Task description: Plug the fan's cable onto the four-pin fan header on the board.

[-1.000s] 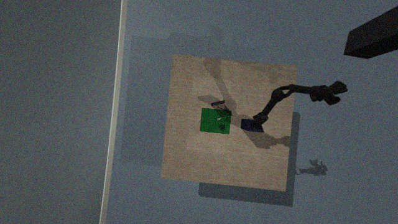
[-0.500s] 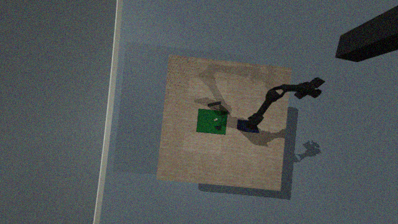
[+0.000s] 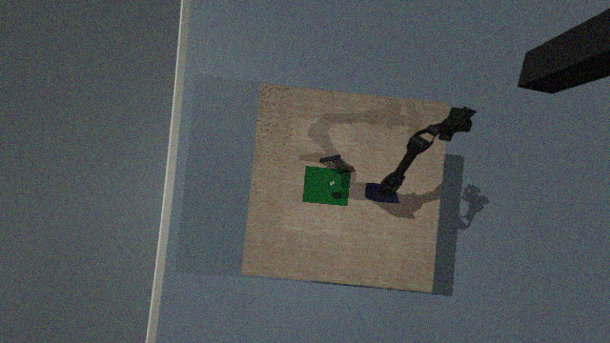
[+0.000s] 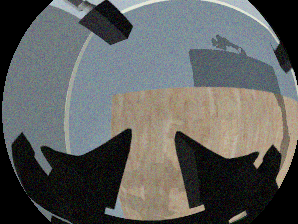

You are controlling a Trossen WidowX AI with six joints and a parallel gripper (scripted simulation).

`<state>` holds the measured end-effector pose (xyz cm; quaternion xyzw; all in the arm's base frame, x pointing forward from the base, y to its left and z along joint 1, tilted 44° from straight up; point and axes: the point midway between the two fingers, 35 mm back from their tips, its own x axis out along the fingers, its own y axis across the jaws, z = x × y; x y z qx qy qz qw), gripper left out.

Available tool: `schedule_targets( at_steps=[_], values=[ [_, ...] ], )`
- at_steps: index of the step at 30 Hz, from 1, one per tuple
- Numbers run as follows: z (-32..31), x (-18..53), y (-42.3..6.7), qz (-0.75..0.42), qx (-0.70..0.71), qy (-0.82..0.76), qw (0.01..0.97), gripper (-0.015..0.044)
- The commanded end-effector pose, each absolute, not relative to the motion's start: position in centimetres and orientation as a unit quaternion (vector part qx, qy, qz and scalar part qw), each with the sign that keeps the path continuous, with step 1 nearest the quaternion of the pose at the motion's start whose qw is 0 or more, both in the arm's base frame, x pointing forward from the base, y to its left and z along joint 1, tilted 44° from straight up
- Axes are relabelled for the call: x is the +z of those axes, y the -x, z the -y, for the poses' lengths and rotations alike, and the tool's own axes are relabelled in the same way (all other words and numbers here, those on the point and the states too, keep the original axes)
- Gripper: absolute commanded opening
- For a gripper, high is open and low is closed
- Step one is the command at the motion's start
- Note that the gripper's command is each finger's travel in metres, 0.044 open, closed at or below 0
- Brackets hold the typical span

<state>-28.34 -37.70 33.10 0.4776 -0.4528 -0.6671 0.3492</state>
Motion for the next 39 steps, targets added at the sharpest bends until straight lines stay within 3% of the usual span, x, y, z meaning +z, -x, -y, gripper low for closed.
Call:
schedule_targets(
  at_steps=[1,22,39],
  values=[
    [39.3,32.8,25.8,0.409,-0.681,-0.472,0.382,0.021],
    [46.8,31.5,0.7,0.048,-0.669,-0.329,0.665,0.021],
    [40.4,28.8,-23.2,-0.208,-0.492,-0.094,0.84,0.021]
  ],
)
